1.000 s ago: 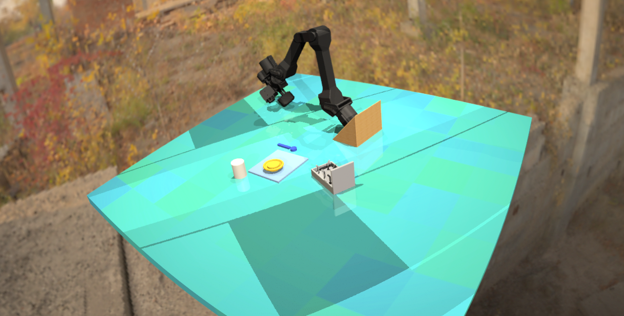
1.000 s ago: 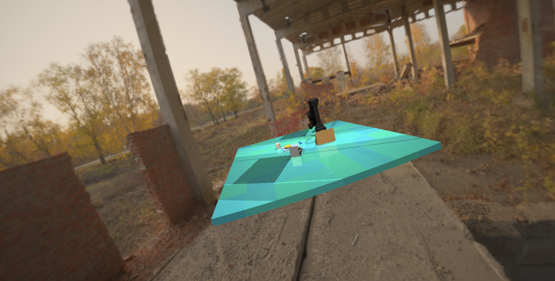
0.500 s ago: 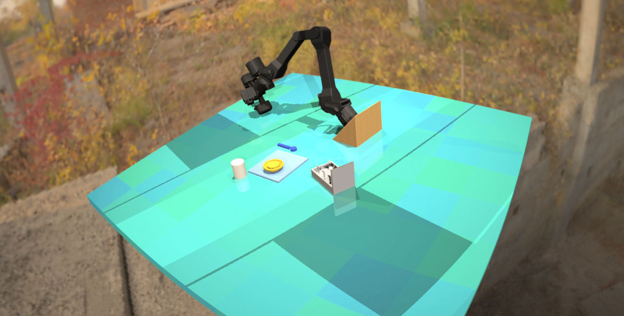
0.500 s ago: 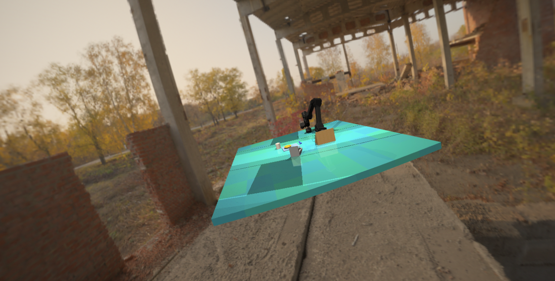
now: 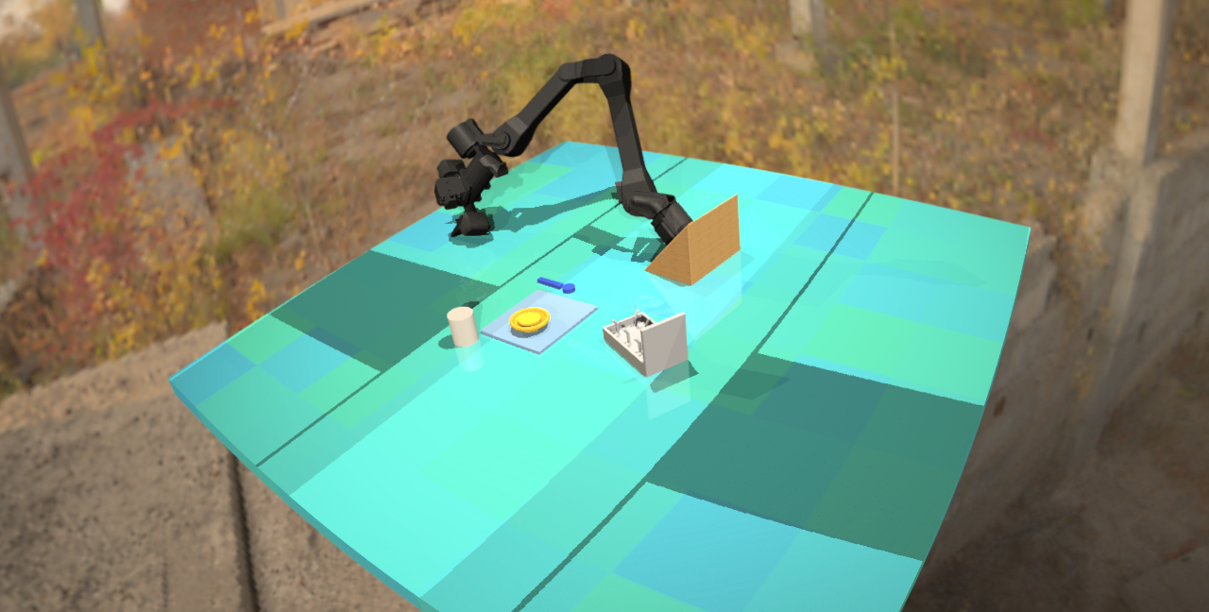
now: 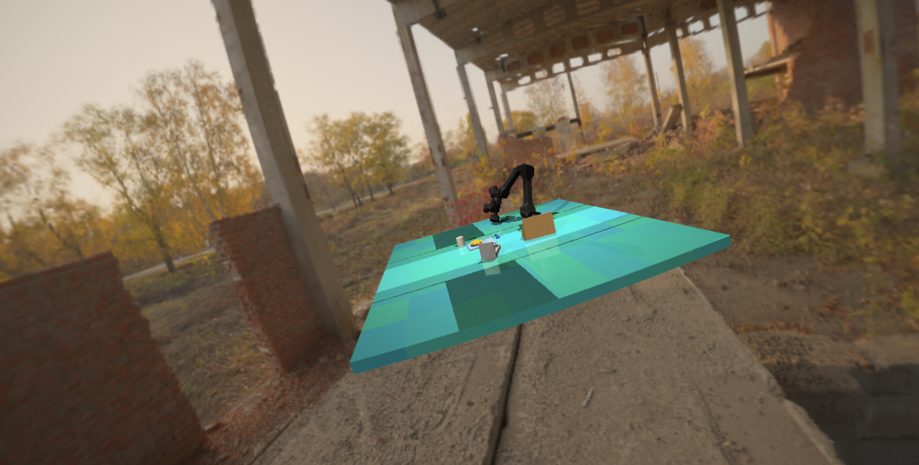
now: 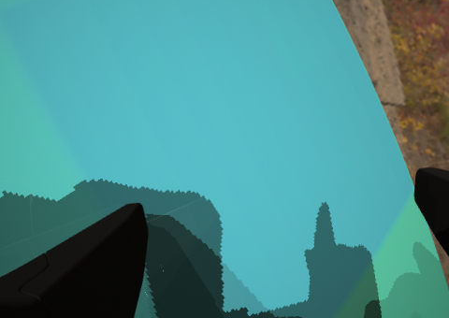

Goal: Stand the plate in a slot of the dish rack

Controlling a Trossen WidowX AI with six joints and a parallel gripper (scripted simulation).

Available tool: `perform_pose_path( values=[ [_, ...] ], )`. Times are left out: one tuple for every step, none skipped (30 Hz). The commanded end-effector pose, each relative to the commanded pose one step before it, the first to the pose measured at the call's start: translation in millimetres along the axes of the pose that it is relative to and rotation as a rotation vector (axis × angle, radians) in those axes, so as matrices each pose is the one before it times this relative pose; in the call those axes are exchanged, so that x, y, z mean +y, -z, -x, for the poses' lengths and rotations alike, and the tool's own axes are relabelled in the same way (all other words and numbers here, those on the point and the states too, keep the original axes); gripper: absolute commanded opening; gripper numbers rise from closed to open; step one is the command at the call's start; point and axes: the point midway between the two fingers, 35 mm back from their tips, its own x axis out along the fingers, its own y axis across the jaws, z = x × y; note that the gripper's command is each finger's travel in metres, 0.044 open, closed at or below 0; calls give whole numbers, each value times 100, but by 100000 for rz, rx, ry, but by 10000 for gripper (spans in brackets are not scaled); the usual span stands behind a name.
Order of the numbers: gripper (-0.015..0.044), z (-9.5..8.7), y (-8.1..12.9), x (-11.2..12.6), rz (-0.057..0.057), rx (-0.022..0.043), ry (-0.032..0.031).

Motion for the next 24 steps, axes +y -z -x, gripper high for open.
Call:
perform_pose_path(
  values=[
    [400, 524, -2558, 991, -3186, -6836, -4709],
    [400, 329, -658, -21, -655, -1974, -252],
    [400, 307, -637, 8, -668, -1887, -343],
    [400, 52, -415, 329, -727, -831, -1301],
    [400, 7, -355, 369, -686, -597, -1398],
    [400, -92, -224, 451, -619, -98, -1600],
    [400, -91, -221, 453, -601, -79, -1593],
    [400, -90, -218, 454, -582, -60, -1586],
    [400, -89, -215, 455, -564, -41, -1579],
    [400, -117, -284, 612, -728, -25, -2107],
    [400, -165, -415, 914, -1025, 23, -3111],
    [400, -170, -430, 982, -1018, 105, -3288],
    [400, -165, -416, 985, -937, 186, -3242],
    [400, -159, -401, 987, -858, 268, -3192],
    [400, -153, -386, 989, -779, 348, -3139],
    [400, -147, -371, 990, -701, 427, -3081],
    [400, -140, -355, 991, -624, 504, -3020],
    [400, -134, -340, 991, -548, 580, -2955],
    [400, -127, -324, 991, -474, 655, -2886],
    [400, -137, -357, 1152, -459, 853, -3269],
    [400, -134, -353, 1212, -379, 1001, -3333],
    [400, -123, -329, 1208, -274, 1102, -3212],
    [400, -112, -305, 1204, -172, 1198, -3085],
    [400, -101, -281, 1198, -72, 1289, -2952]
  ],
)
